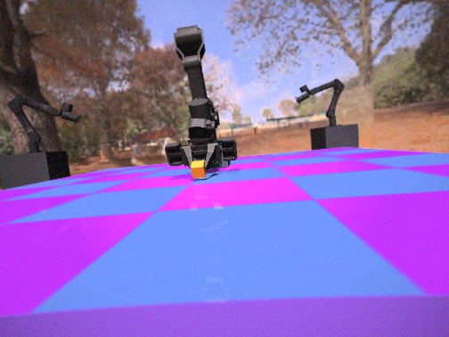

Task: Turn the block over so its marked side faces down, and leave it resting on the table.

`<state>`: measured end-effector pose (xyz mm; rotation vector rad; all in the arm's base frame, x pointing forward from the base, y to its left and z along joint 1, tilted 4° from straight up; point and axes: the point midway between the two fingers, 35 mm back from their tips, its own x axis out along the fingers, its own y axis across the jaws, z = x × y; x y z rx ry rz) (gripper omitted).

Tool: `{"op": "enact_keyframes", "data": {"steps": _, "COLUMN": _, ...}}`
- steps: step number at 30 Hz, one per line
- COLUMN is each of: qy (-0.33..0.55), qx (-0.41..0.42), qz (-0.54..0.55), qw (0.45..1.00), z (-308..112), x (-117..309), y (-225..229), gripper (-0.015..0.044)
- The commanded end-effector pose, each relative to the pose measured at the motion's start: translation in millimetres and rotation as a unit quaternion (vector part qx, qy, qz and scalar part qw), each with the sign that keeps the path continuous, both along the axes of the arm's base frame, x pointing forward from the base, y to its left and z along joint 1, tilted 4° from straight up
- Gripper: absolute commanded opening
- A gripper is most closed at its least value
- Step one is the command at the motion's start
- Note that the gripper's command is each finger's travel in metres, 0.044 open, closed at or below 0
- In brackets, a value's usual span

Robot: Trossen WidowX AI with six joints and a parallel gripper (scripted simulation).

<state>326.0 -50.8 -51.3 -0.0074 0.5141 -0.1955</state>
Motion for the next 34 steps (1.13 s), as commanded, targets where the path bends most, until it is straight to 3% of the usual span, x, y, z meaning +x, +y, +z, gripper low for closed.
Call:
{"op": "enact_keyframes", "data": {"steps": 1, "qy": 0.000, "qx": -0.002, "qz": 0.000, "qw": 1.000, "z": 0.1, "x": -0.3, "y": -0.4, "gripper": 0.0236}}
{"op": "enact_keyframes", "data": {"steps": 9, "qy": 0.000, "qx": -0.002, "qz": 0.000, "qw": 1.000, "z": 0.1, "x": -0.3, "y": -0.4, "gripper": 0.0440}}
{"op": "enact_keyframes", "data": {"steps": 34, "qy": 0.000, "qx": -0.002, "qz": 0.000, "qw": 1.000, "z": 0.1, "x": -0.3, "y": -0.4, "gripper": 0.0440}}
